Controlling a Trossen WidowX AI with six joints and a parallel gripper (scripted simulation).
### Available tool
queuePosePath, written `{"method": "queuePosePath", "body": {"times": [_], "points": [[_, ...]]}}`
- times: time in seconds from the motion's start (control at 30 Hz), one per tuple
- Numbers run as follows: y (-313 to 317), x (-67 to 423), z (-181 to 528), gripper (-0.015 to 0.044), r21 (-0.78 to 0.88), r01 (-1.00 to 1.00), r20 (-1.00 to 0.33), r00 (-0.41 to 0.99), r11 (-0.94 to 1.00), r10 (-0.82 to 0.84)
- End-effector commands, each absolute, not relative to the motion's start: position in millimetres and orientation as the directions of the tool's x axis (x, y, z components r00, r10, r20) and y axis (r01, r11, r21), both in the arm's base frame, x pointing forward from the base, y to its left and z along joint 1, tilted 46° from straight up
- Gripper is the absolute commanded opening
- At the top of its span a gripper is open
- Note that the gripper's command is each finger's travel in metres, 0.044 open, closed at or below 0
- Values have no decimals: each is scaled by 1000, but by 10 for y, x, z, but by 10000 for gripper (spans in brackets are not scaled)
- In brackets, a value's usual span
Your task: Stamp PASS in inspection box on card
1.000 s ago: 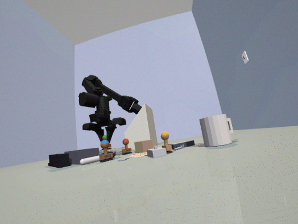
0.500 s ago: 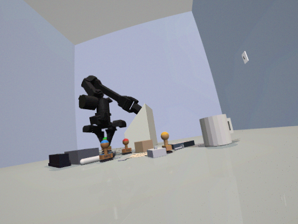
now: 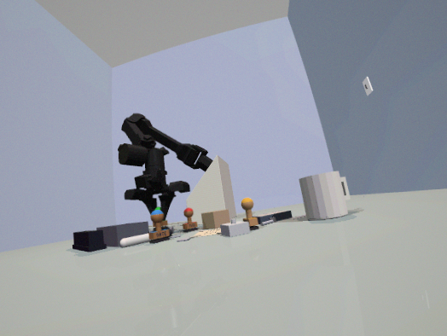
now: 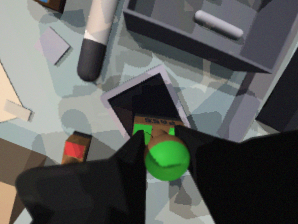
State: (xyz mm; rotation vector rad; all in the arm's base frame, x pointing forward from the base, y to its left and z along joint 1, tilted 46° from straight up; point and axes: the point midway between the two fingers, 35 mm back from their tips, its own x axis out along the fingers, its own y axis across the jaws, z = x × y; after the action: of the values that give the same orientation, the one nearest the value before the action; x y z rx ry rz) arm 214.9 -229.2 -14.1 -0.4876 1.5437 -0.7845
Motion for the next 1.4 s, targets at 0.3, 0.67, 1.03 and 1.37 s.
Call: {"method": "queuePosePath", "body": {"times": [0.3, 0.67, 1.03, 1.37], "points": [[-2308, 2141, -173, 0, -720, 139, -694, -137, 680, -707], [-2320, 2138, -186, 0, -720, 138, -694, -137, 680, -707], [-2322, 2138, -187, 0, -720, 138, -694, -137, 680, -707], [-2327, 2137, -193, 0, -720, 138, -694, -137, 680, -707]]}}
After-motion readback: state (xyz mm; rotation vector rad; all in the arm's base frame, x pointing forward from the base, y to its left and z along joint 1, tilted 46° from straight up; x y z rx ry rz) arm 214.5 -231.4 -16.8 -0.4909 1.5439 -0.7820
